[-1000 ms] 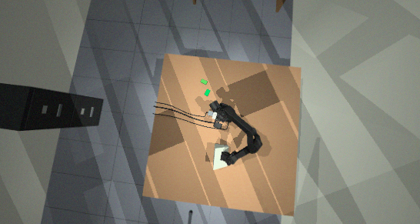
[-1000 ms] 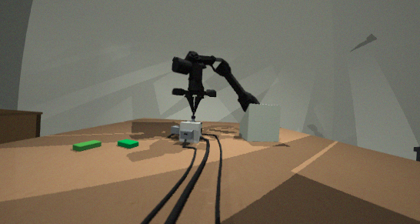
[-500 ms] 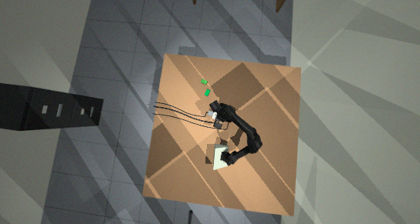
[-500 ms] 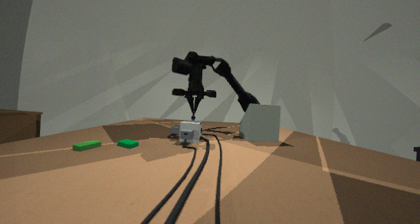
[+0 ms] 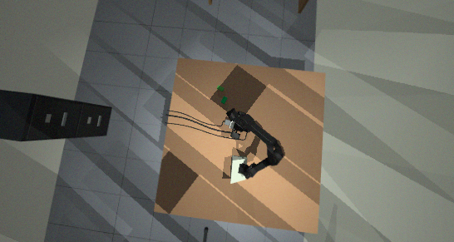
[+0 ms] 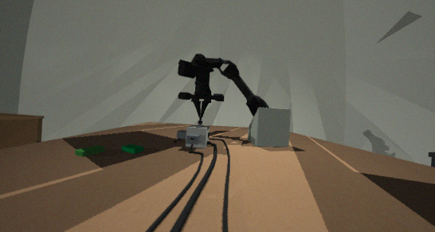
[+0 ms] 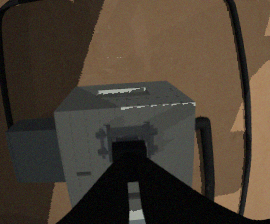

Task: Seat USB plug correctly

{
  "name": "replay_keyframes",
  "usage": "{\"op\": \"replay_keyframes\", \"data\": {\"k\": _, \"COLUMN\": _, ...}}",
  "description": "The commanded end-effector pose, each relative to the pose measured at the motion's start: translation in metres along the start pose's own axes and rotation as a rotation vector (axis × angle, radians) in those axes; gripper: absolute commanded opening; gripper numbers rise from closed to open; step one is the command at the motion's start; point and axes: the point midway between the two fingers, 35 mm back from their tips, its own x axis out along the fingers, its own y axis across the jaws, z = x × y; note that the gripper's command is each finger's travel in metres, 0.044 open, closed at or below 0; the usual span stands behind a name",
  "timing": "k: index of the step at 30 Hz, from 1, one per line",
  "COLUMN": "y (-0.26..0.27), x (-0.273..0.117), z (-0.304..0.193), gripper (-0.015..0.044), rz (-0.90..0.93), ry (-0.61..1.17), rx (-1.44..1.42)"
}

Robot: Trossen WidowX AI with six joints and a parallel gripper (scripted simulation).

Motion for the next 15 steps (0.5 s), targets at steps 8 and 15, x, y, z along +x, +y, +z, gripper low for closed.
{"op": "replay_keyframes", "data": {"k": 8, "y": 0.0, "x": 0.0028, "z": 0.0, "gripper": 0.0, "rz": 0.001, "ry": -0.006, "rx": -0.007}}
{"op": "replay_keyframes", "data": {"k": 15, "y": 0.0, "x": 0.0037, "z": -0.0001, "gripper": 0.0, "rz": 0.001, "ry": -0.006, "rx": -0.007}}
